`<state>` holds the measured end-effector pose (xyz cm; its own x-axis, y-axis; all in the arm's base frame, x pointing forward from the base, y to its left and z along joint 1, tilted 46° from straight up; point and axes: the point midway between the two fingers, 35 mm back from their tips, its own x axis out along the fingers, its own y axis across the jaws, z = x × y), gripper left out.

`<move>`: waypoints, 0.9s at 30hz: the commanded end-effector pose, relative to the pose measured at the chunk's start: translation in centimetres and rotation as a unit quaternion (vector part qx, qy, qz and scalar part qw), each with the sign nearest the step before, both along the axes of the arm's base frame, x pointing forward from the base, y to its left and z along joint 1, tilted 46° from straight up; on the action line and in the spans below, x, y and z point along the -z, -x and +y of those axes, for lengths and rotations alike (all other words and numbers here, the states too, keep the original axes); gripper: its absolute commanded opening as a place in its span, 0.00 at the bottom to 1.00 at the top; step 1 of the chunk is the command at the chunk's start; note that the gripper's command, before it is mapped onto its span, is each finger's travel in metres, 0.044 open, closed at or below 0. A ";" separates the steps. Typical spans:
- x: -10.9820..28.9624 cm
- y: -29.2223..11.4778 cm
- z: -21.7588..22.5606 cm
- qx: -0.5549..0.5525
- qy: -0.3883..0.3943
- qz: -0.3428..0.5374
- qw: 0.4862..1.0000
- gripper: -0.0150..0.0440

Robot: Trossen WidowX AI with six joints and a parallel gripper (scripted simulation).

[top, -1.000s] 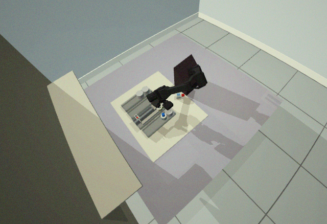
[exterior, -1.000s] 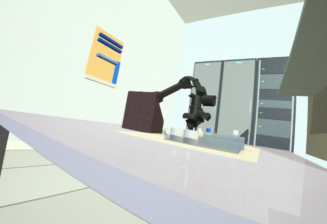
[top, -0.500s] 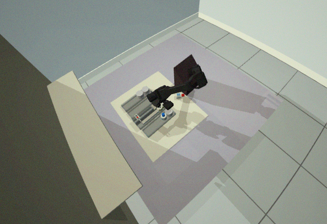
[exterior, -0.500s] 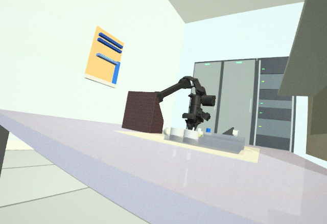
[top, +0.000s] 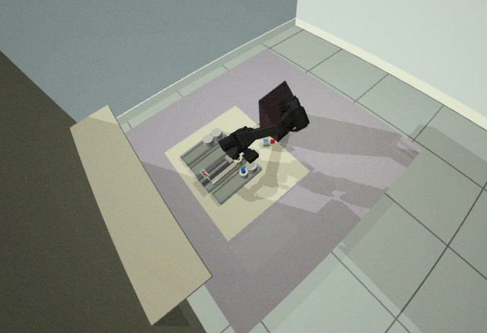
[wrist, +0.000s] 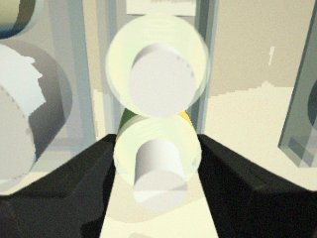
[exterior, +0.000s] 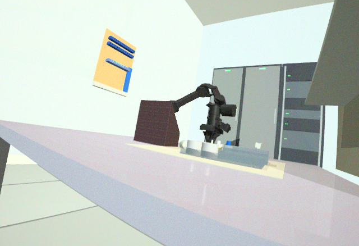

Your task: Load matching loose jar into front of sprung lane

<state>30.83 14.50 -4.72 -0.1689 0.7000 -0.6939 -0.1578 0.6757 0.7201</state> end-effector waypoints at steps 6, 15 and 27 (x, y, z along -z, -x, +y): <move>0.0 0.1 0.0 -0.001 -0.002 -0.001 1.000 0.25; 0.0 0.0 0.0 -0.001 -0.002 -0.001 1.000 0.48; -0.5 -0.1 -0.6 -0.001 -0.002 -0.001 1.000 0.73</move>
